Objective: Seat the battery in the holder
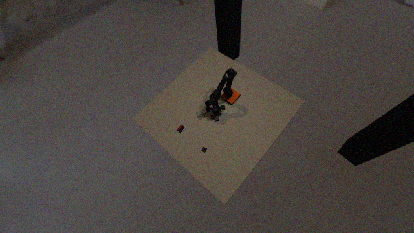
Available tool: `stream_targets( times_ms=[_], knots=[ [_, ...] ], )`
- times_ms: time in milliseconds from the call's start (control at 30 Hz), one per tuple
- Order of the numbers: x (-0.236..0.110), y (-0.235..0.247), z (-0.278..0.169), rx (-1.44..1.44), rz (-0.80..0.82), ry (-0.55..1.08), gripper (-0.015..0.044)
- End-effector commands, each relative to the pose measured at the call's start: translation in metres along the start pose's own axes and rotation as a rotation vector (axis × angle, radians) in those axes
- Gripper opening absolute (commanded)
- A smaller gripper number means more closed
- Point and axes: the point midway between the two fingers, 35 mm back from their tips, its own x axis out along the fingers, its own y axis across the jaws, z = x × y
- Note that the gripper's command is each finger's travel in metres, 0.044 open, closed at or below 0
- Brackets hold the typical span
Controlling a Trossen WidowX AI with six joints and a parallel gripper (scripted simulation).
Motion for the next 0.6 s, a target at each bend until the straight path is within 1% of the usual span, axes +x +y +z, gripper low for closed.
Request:
stream_targets(
  times_ms=[0,567],
  knots=[
    [0.0024,0.0004,-0.0033,0.017,0.007,0.049,0.0077],
    [0.0084,0.0000,-0.0001,0.031,0.024,0.184,0.0077]
  ],
)
